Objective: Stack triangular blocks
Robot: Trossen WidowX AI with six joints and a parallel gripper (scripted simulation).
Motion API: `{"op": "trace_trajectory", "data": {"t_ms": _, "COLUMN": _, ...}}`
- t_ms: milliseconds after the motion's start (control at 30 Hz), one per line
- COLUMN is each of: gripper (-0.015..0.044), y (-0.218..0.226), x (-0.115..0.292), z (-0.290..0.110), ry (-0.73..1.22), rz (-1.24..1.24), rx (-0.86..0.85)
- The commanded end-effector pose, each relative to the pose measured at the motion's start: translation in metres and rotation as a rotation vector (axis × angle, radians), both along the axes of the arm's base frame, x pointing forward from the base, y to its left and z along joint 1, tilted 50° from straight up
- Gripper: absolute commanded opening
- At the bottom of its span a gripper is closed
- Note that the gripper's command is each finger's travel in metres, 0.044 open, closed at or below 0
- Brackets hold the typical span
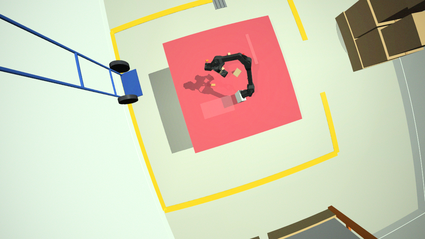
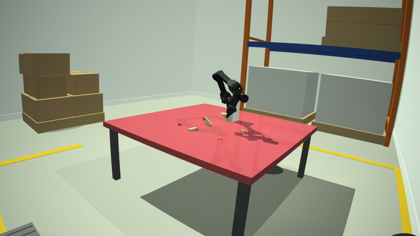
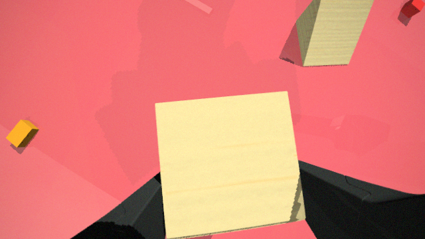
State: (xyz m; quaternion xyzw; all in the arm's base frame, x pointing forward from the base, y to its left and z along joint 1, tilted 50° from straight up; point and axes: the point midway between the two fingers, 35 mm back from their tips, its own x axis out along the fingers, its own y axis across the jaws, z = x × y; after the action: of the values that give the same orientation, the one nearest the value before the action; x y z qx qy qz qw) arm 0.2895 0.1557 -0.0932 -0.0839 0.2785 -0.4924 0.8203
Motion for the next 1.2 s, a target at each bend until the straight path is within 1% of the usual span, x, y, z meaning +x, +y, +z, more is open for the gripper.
{"op": "trace_trajectory", "data": {"t_ms": 0, "gripper": 0.0000, "y": -0.002, "x": -0.003, "z": 0.006, "ry": -0.015, "rz": -0.002, "rx": 0.002}}
{"op": "trace_trajectory", "data": {"t_ms": 667, "gripper": 0.0000, "y": -0.030, "x": -0.047, "z": 0.086, "ry": -0.012, "rz": -0.003, "rx": -0.001}}
{"op": "trace_trajectory", "data": {"t_ms": 1067, "gripper": 0.0000, "y": -0.057, "x": -0.079, "z": 0.124, "ry": -0.012, "rz": -0.005, "rx": -0.005}}
{"op": "trace_trajectory", "data": {"t_ms": 1167, "gripper": 0.0000, "y": -0.061, "x": -0.083, "z": 0.128, "ry": -0.012, "rz": -0.005, "rx": -0.005}}
